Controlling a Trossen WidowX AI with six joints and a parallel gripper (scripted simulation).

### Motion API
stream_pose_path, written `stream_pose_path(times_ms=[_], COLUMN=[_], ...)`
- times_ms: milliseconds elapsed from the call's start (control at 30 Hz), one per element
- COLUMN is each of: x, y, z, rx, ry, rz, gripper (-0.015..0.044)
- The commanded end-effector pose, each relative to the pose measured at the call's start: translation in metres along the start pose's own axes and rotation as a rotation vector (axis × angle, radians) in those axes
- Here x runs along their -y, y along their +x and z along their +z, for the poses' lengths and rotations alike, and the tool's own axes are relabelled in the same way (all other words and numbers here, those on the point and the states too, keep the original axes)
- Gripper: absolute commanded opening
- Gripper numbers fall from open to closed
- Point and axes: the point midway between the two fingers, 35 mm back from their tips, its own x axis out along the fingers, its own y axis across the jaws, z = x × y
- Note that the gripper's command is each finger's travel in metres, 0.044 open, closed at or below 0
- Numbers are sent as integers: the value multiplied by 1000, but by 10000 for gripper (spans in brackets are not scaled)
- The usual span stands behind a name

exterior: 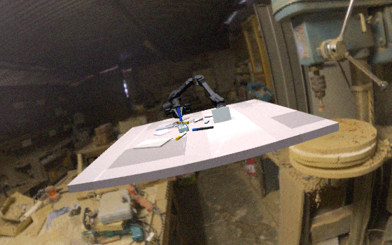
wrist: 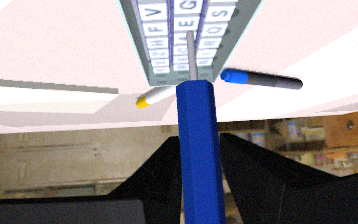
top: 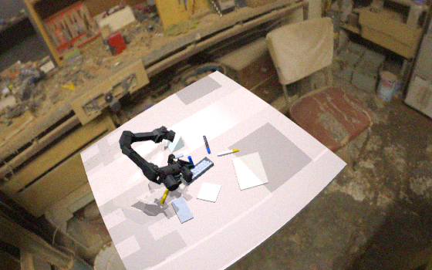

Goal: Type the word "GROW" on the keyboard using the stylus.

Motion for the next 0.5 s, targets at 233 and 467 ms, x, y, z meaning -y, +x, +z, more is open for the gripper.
stream_pose_path(times_ms=[233, 467], x=[0, 0], y=[3, 5], z=[6, 8], rx=[4, 5], ry=[-3, -2], rz=[-1, -1], gripper=[81, 81])
